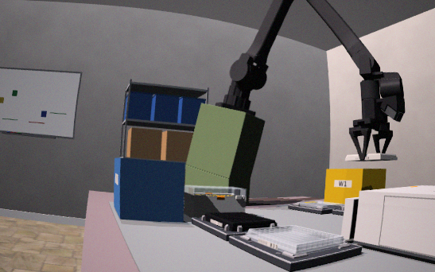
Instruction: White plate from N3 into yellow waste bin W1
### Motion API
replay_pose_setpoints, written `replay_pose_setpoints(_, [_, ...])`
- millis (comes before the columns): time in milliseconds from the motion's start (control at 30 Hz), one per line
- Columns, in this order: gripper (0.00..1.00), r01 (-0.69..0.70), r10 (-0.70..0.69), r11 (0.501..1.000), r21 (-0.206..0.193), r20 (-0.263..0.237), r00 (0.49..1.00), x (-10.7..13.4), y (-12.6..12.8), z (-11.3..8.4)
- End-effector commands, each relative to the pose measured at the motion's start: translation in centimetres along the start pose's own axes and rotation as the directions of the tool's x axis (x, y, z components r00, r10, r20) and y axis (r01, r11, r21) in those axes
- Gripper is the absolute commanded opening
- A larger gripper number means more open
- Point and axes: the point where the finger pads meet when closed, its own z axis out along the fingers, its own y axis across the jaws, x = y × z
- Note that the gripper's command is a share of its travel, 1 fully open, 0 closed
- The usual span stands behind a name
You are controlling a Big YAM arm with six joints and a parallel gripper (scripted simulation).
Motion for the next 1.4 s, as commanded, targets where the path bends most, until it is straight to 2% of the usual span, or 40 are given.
replay_pose_setpoints(0, [0.0,-0.007,0.007,1.0,0.001,0.002,1.0,-0.6,-0.7,-0.2])
replay_pose_setpoints(933, [0.0,-0.007,0.007,1.0,0.001,0.002,1.0,-0.6,-0.7,-0.2])
replay_pose_setpoints(1000, [0.0,-0.025,0.025,1.0,-0.015,0.031,0.999,-0.2,1.0,-1.1])
replay_pose_setpoints(1100, [0.0,-0.025,0.026,1.0,-0.013,0.029,0.999,0.5,1.4,-0.9])
replay_pose_setpoints(1167, [0.0,-0.027,0.027,1.0,-0.005,0.01,1.0,1.5,1.5,0.0])
replay_pose_setpoints(1367, [0.0,-0.025,0.026,1.0,-0.015,0.031,0.999,1.8,2.4,-1.0])
